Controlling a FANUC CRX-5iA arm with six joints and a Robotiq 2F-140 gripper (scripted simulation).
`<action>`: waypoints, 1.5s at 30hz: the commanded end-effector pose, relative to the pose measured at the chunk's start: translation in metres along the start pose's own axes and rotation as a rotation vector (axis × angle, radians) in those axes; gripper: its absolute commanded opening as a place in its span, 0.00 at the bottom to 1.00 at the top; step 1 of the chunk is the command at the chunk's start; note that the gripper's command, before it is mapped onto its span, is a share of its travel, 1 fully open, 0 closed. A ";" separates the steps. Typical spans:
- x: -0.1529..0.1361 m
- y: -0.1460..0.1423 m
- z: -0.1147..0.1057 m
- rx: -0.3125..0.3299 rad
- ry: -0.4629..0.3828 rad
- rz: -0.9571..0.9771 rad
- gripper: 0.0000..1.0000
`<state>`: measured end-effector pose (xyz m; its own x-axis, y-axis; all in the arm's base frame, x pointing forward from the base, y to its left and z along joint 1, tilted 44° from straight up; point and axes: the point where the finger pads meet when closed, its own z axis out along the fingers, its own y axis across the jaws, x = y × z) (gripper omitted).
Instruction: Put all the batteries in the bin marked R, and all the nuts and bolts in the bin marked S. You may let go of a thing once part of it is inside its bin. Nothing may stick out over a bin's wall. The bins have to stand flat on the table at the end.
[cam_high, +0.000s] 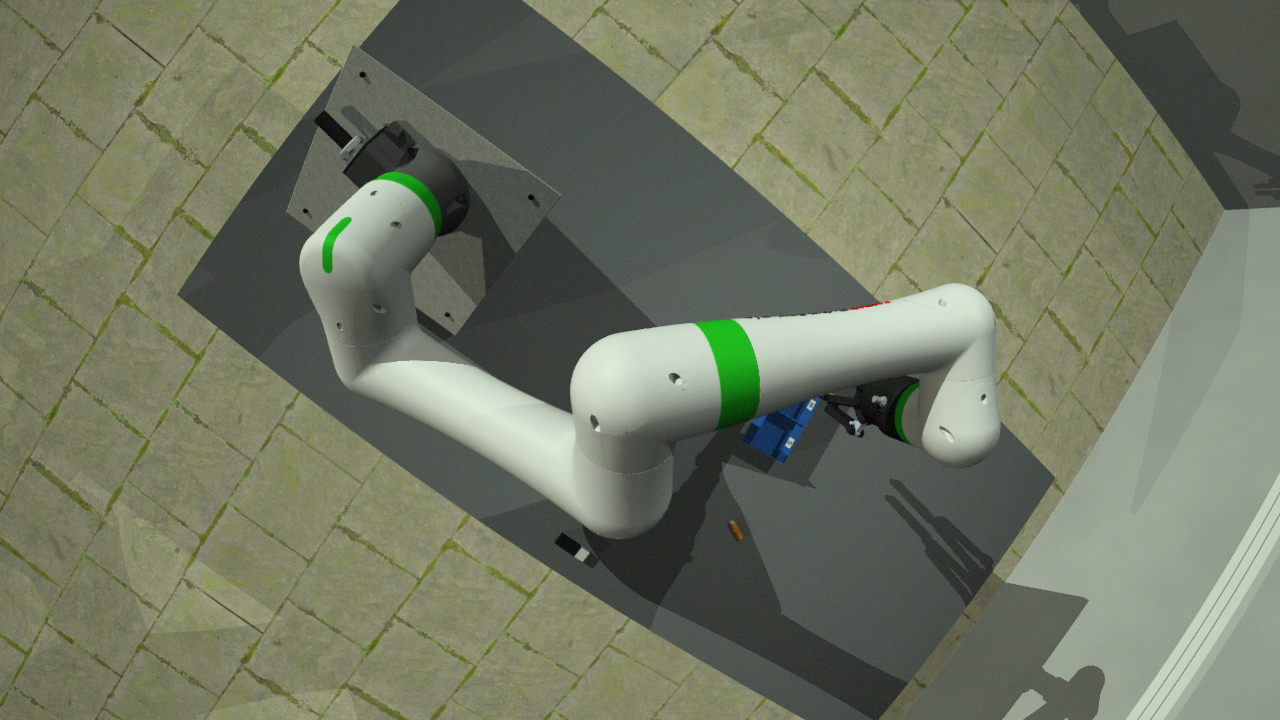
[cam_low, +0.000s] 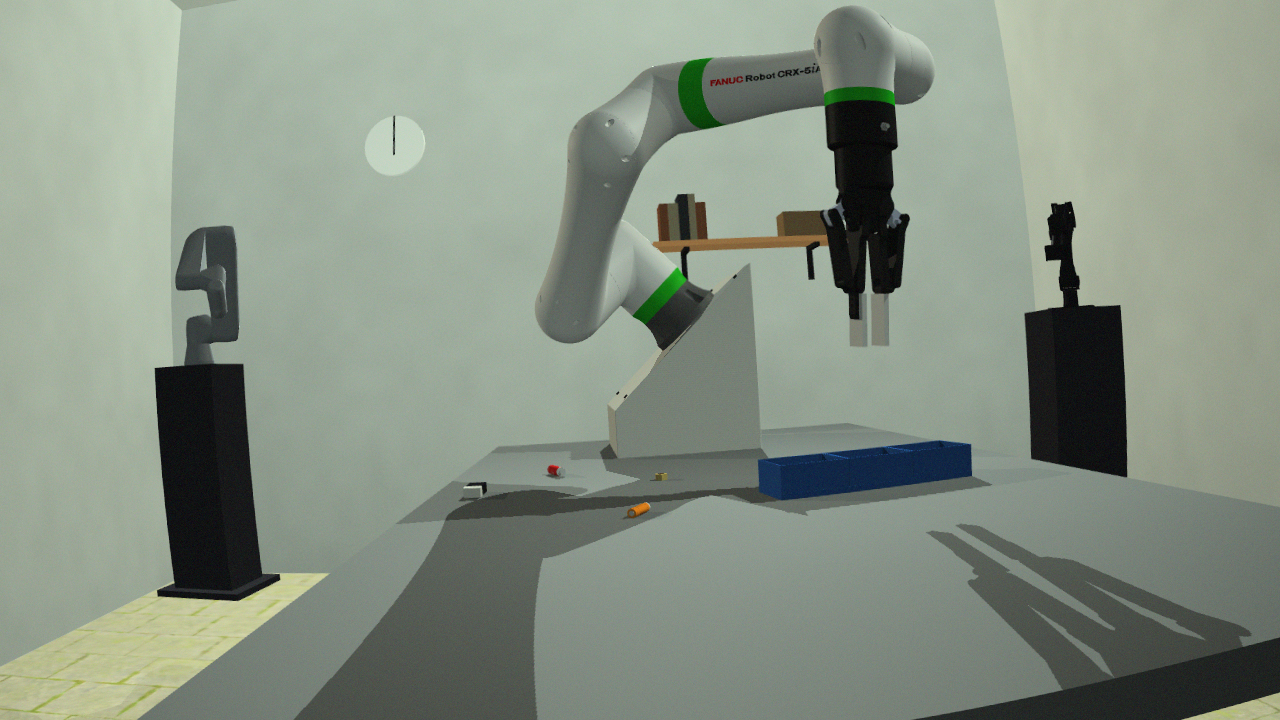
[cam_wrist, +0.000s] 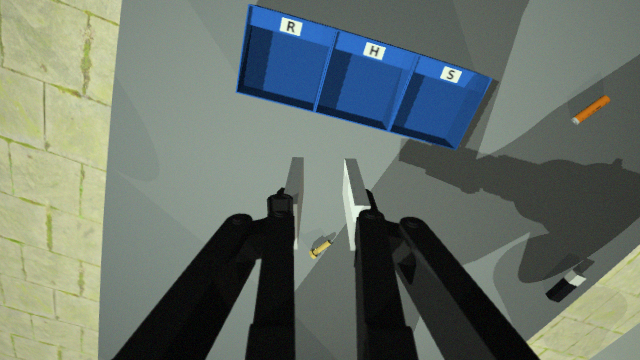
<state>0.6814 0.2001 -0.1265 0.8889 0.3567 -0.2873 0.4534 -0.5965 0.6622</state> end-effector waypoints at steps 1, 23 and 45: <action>-0.024 0.018 0.010 0.000 0.040 -0.105 0.27; -0.150 0.108 0.070 -0.016 0.070 -0.668 0.27; -0.257 0.186 0.117 -0.017 0.078 -0.681 0.27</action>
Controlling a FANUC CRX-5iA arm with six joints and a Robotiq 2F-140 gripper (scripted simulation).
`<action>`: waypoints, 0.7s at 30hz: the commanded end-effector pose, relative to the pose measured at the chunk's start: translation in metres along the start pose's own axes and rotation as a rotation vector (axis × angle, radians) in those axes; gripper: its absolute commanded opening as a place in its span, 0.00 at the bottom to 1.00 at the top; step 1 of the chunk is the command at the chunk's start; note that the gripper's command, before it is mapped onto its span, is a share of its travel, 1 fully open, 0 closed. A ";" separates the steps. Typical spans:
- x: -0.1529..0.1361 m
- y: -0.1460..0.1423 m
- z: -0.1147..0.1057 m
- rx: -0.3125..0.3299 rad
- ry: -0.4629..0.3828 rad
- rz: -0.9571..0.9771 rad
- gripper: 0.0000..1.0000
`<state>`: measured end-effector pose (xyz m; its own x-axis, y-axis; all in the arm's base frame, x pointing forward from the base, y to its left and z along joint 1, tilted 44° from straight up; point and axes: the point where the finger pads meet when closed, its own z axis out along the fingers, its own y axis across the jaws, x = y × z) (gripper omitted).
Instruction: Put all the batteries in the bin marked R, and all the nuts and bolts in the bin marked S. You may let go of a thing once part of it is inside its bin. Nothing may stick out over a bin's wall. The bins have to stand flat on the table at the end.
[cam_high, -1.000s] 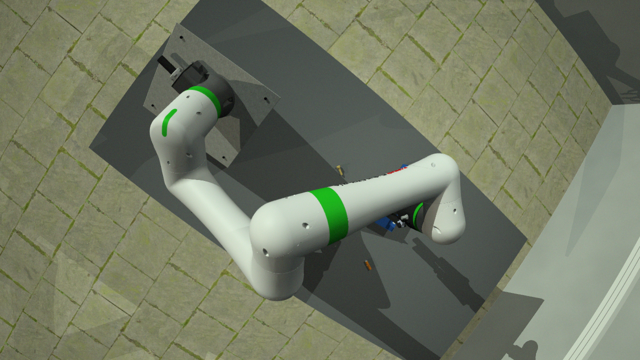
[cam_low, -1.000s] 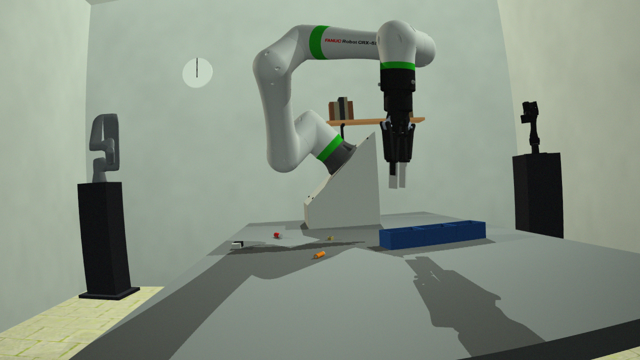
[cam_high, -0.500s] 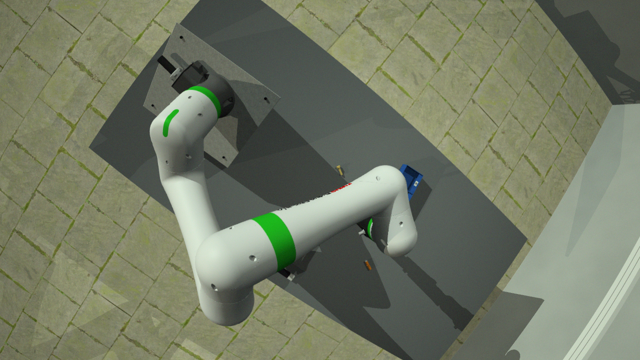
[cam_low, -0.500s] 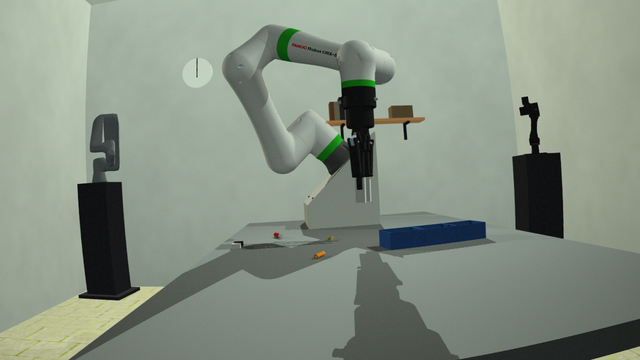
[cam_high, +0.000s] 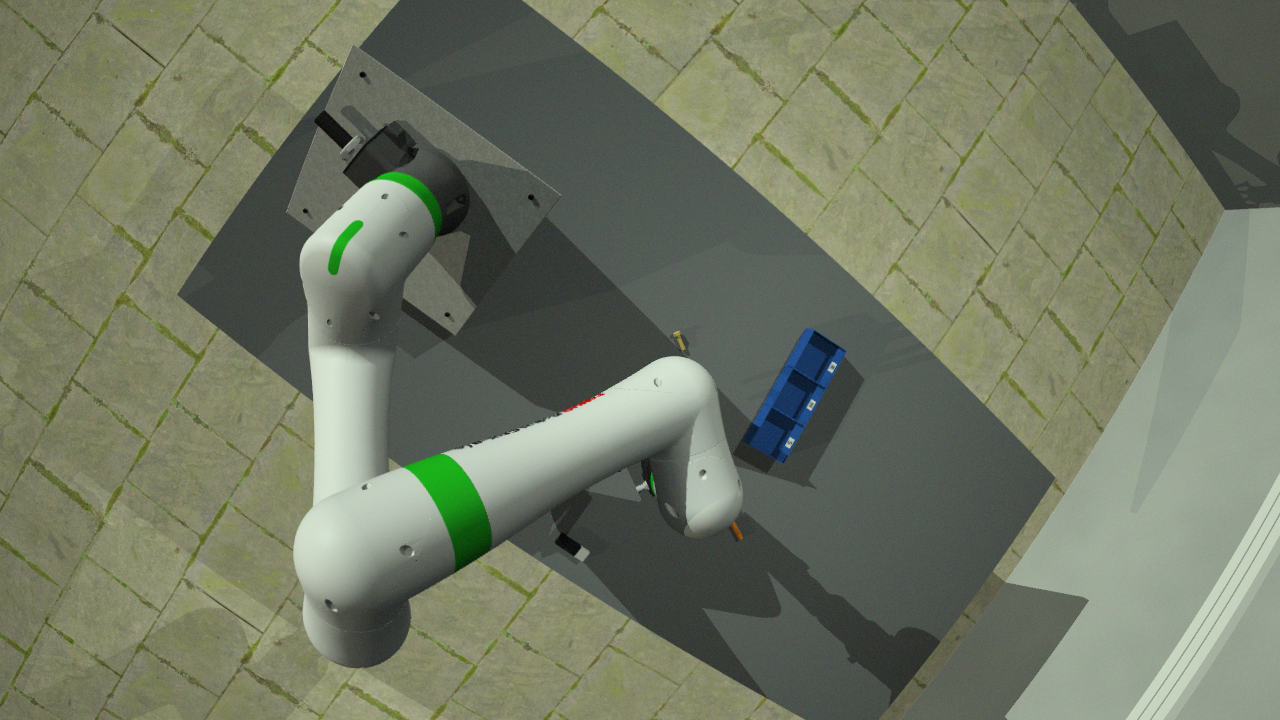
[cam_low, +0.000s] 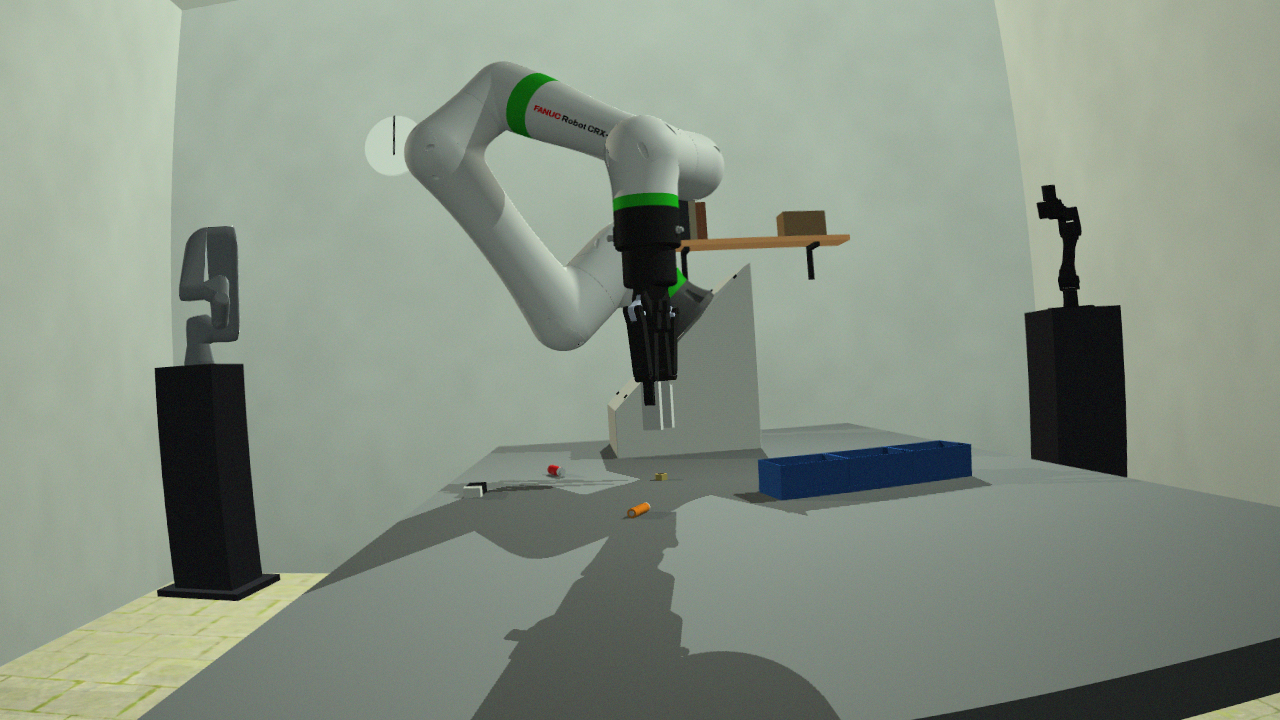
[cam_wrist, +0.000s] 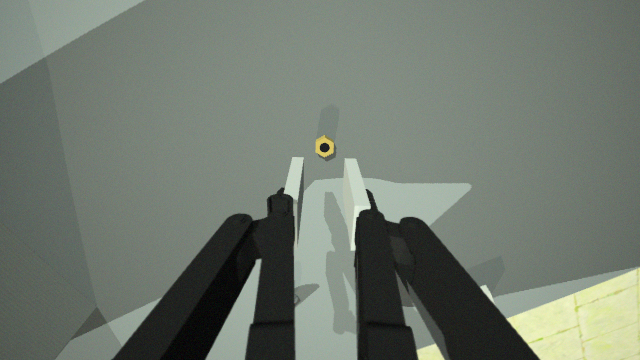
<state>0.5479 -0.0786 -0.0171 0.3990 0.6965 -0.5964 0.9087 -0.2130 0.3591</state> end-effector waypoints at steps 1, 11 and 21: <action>-0.011 0.001 0.001 -0.005 0.004 0.000 0.27; -0.005 0.001 0.001 -0.005 0.004 0.000 0.27; -0.001 0.001 0.001 -0.005 0.004 0.000 0.27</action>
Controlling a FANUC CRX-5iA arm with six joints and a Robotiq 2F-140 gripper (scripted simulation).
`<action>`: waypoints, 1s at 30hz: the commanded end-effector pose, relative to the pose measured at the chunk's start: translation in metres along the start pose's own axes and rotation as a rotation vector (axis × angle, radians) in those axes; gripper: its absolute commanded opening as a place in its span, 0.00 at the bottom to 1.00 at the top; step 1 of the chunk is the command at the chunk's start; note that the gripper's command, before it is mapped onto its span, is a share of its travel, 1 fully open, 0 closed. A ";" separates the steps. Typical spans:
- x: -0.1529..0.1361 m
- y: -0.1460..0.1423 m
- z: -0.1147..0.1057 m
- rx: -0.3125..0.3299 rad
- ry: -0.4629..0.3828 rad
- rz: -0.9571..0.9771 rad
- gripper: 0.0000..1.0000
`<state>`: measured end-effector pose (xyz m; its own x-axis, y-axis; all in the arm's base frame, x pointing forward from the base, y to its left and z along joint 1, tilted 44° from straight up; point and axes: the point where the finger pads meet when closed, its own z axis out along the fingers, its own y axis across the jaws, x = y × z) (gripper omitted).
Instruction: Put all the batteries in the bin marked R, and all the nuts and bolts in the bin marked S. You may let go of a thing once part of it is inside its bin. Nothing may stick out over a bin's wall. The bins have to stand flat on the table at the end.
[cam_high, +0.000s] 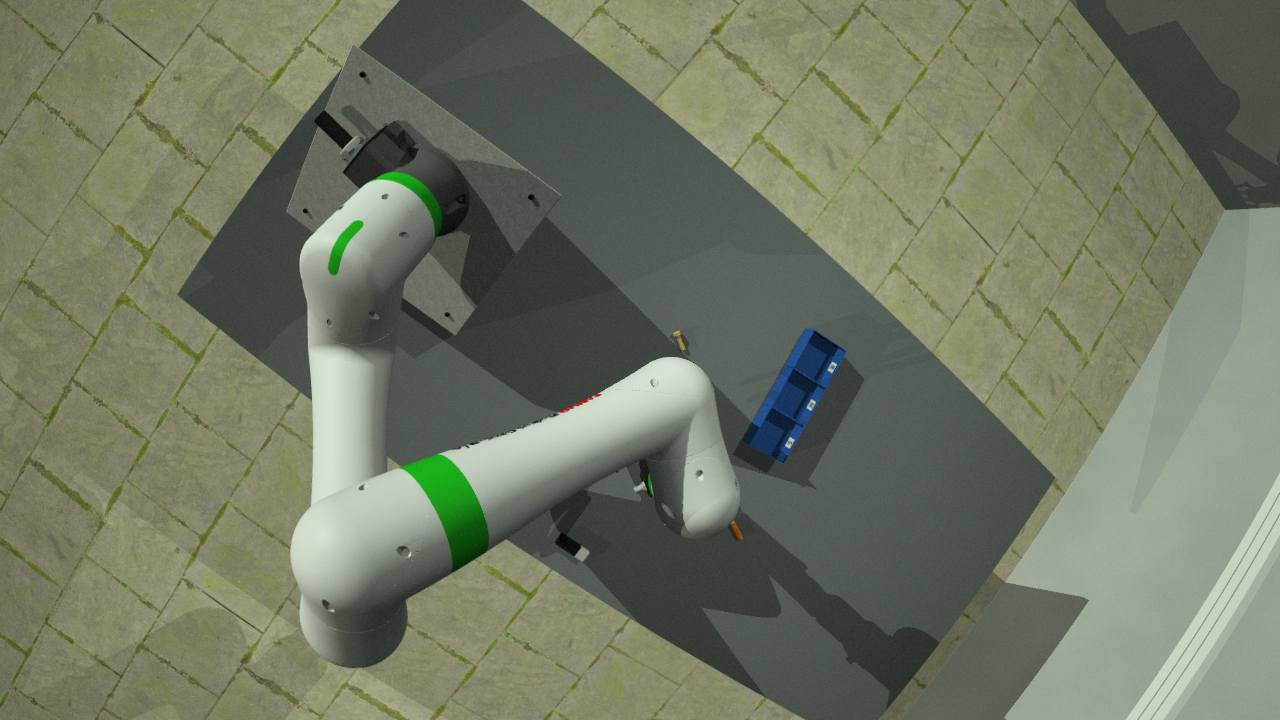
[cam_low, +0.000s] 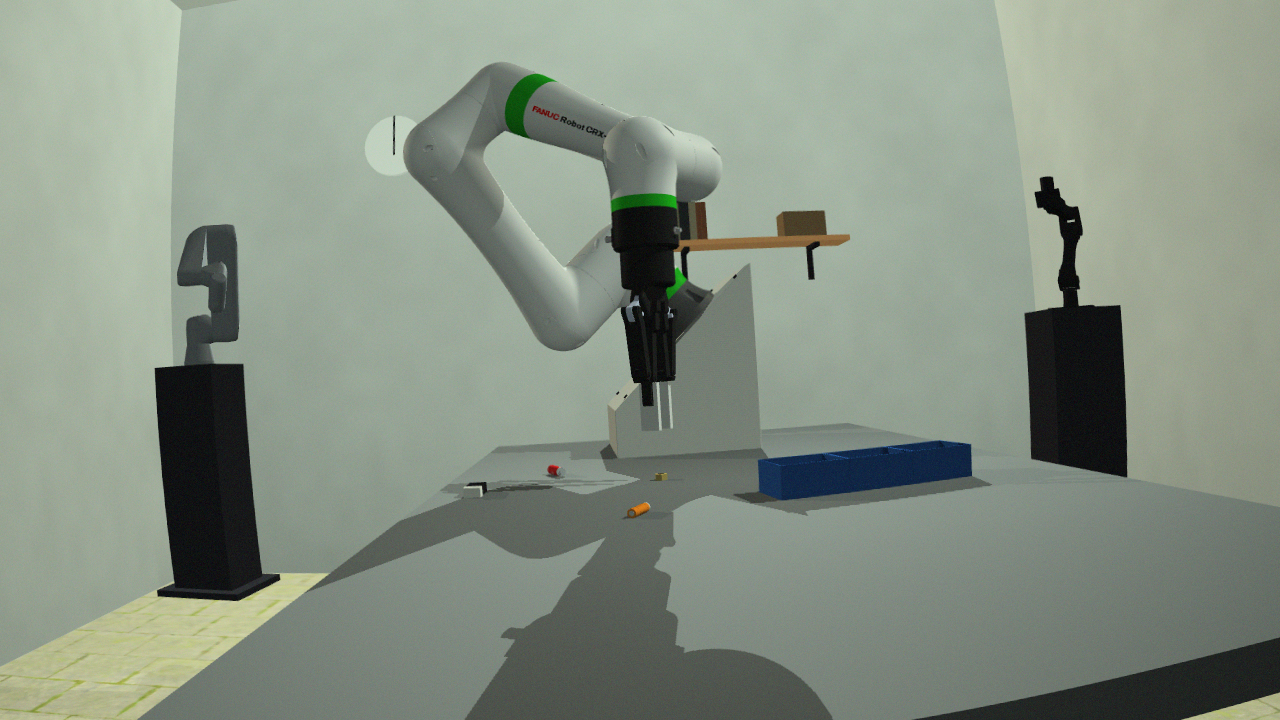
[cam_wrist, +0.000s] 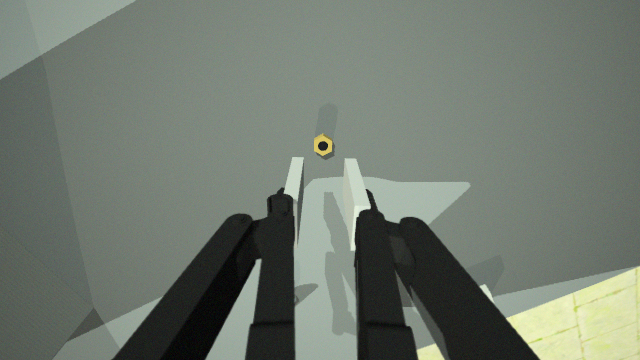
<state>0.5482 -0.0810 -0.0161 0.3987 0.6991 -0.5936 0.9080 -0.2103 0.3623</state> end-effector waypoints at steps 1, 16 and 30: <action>0.001 0.000 0.000 0.000 0.000 0.000 0.27; 0.002 0.000 0.024 0.000 0.000 0.000 0.27; 0.002 0.000 0.056 0.000 0.000 0.000 0.27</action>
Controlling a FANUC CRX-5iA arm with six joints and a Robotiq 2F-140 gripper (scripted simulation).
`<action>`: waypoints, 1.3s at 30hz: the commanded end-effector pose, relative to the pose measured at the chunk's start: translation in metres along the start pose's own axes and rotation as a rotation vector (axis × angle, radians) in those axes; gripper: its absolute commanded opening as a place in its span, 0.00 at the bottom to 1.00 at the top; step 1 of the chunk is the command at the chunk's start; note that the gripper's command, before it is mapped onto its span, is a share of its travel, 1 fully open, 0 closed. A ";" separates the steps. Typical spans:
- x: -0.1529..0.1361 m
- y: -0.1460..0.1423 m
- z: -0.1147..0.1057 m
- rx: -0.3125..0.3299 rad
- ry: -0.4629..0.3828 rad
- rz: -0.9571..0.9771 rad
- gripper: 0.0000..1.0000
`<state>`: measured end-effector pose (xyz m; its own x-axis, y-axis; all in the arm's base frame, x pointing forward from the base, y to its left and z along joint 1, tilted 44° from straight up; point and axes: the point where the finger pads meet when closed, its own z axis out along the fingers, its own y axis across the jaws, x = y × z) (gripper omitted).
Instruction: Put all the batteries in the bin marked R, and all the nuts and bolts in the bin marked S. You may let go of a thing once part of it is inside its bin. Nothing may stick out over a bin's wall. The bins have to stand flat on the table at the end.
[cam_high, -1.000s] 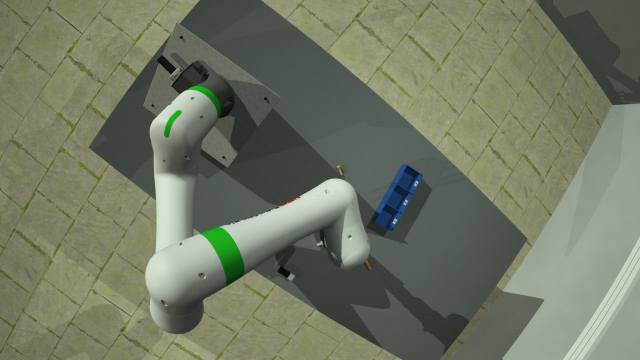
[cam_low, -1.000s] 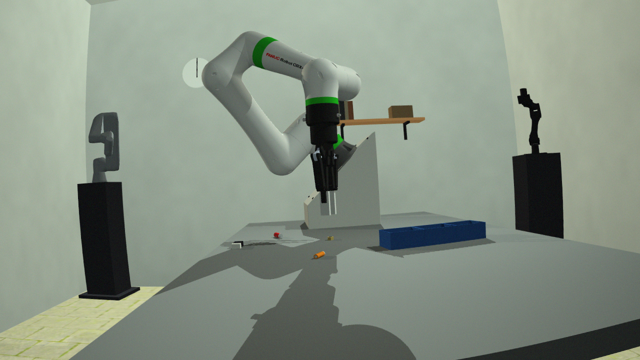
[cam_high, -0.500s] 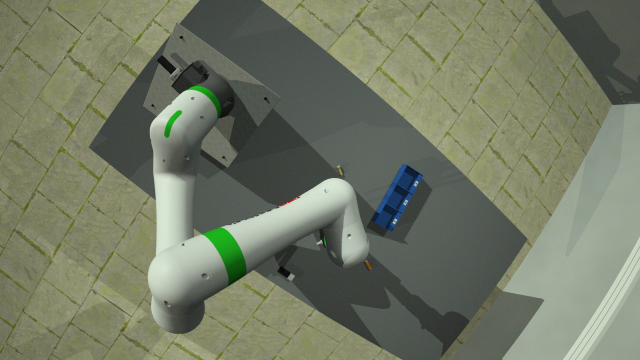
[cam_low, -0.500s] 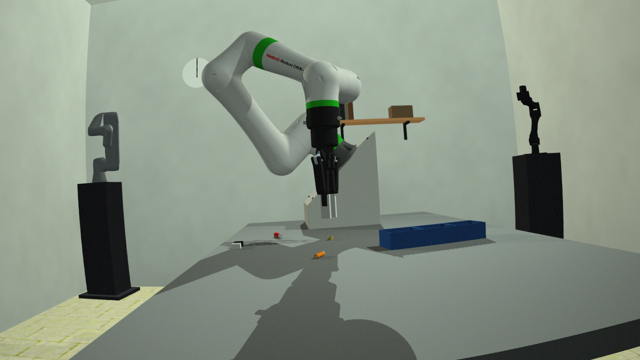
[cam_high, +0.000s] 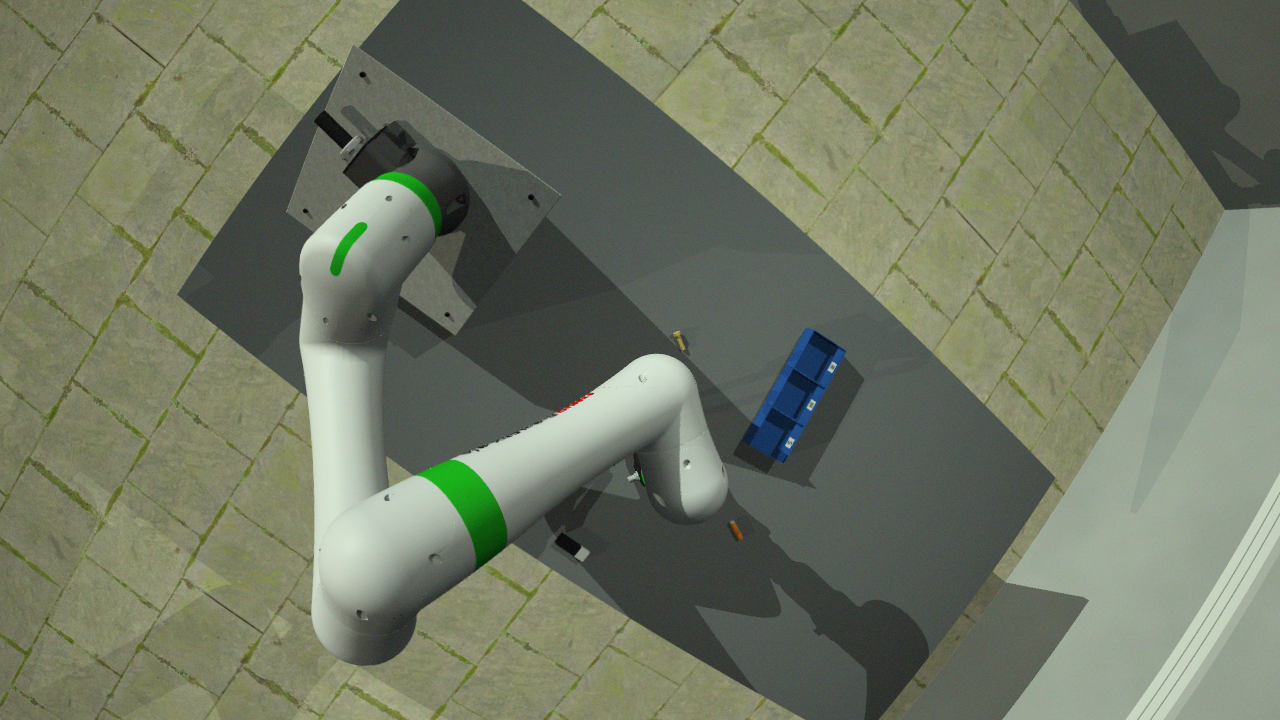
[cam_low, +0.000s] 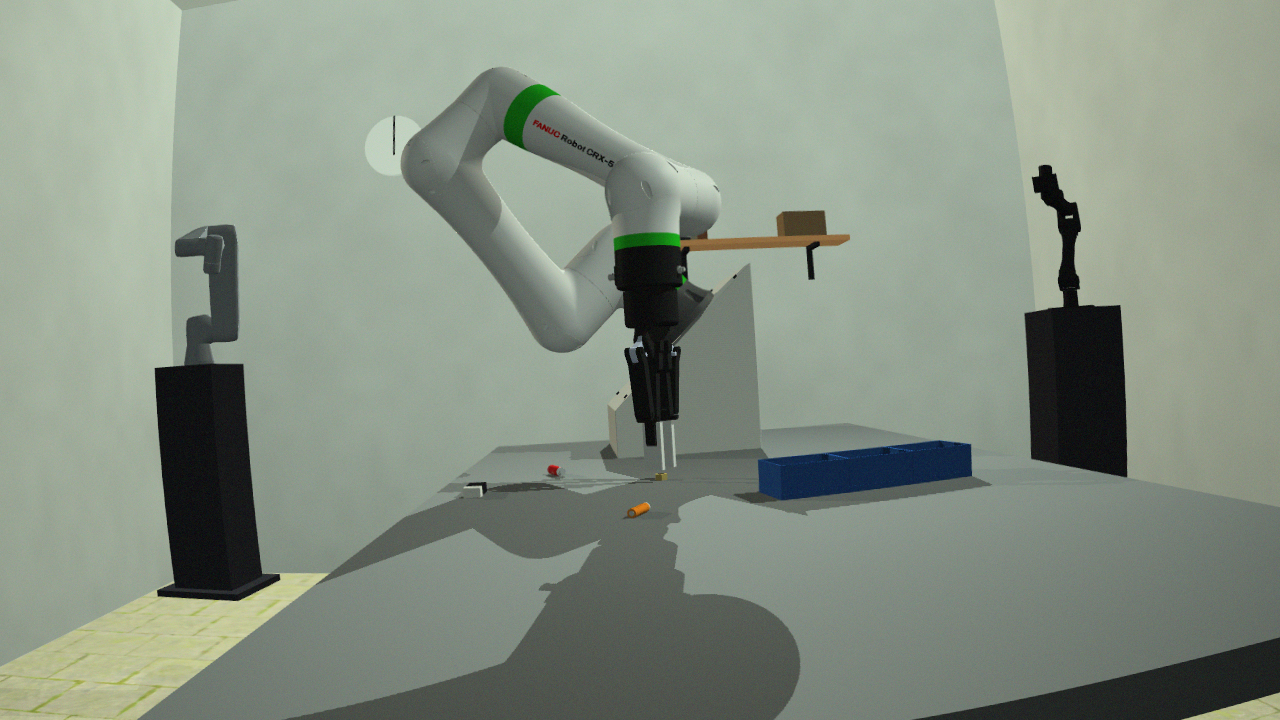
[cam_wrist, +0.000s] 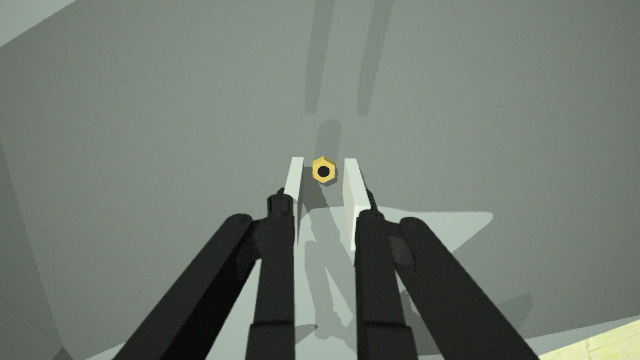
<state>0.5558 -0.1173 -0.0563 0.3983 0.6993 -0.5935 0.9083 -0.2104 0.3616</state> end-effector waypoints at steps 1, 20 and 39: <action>0.000 0.000 0.003 -0.001 0.000 0.000 0.27; 0.000 0.000 0.014 -0.001 0.000 0.000 0.27; 0.000 0.000 0.014 -0.001 0.000 0.000 0.16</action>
<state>0.5575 -0.1267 -0.0661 0.3987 0.6991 -0.5936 0.9080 -0.2102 0.3623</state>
